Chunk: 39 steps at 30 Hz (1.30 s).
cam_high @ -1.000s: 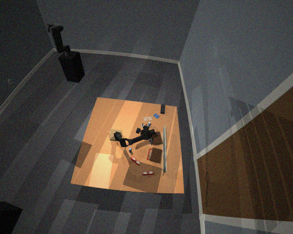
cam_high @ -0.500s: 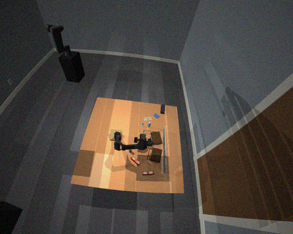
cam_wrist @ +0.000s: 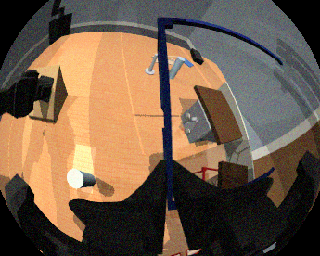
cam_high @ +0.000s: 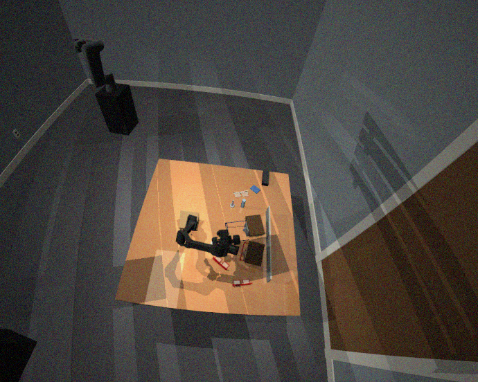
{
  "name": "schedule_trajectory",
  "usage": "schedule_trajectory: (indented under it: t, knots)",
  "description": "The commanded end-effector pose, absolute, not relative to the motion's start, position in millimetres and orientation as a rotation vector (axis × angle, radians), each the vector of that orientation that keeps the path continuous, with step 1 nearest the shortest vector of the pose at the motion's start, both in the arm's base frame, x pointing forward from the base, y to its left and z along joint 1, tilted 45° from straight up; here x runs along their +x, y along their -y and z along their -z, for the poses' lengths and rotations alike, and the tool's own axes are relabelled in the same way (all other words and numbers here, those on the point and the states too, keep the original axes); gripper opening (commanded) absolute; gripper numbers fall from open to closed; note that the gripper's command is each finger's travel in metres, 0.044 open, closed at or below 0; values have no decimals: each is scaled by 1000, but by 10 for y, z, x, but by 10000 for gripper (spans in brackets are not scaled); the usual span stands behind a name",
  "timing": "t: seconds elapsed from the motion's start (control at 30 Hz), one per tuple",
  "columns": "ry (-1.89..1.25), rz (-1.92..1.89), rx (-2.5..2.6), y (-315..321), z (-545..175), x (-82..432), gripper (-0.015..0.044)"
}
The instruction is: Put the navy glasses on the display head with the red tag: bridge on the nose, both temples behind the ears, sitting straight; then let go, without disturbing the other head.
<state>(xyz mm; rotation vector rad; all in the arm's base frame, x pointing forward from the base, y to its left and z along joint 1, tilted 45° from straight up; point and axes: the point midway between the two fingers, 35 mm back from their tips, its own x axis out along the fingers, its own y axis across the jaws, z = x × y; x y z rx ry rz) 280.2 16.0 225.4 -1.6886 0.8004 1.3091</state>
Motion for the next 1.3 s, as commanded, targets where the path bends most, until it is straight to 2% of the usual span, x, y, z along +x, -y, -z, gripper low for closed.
schedule_trajectory:
  t: [0.0,0.87,1.27]
  knots:
    - [-731,-1321,-1760,-42,-2365,2703,0]
    - [-396,-1216,-2460,516,-3119,1812,0]
    - [-412,-1209,-2439,519,-3122,1843,0]
